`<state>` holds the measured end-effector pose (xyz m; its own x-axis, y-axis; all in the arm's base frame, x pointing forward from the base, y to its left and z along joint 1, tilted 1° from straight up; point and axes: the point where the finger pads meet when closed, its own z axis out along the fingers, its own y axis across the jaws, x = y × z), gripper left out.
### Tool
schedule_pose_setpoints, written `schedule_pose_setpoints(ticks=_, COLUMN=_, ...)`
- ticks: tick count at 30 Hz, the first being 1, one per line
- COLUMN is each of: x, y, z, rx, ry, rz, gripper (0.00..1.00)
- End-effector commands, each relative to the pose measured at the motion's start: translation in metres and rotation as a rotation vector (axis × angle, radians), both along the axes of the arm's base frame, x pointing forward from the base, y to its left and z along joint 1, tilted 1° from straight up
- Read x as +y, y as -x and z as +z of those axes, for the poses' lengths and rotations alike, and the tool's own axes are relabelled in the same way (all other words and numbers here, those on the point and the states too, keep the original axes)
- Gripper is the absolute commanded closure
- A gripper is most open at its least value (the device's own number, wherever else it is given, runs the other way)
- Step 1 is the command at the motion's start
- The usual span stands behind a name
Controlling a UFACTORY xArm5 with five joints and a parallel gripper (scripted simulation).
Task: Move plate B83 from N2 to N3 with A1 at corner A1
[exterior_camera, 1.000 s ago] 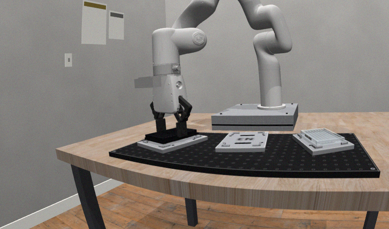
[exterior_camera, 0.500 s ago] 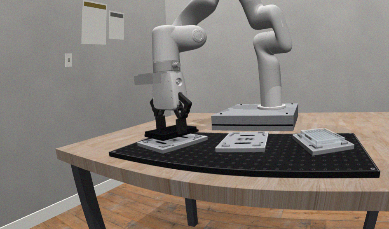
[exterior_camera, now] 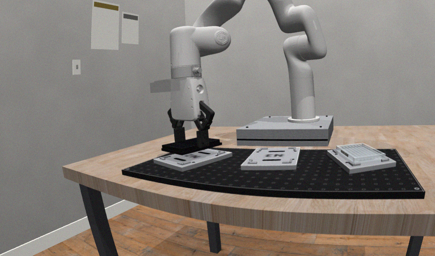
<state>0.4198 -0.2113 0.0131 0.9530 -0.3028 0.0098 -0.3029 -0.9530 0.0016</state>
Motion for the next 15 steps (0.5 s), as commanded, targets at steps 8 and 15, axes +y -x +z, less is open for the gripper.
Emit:
schedule_pose_setpoints(ticks=8, x=-0.001, y=-0.001, z=0.019, rx=-0.006, ry=-0.002, rz=0.0, gripper=1.0)
schedule_pose_setpoints(ticks=15, x=-0.001, y=-0.001, z=0.027, rx=-0.006, ry=-0.002, rz=0.0, gripper=1.0)
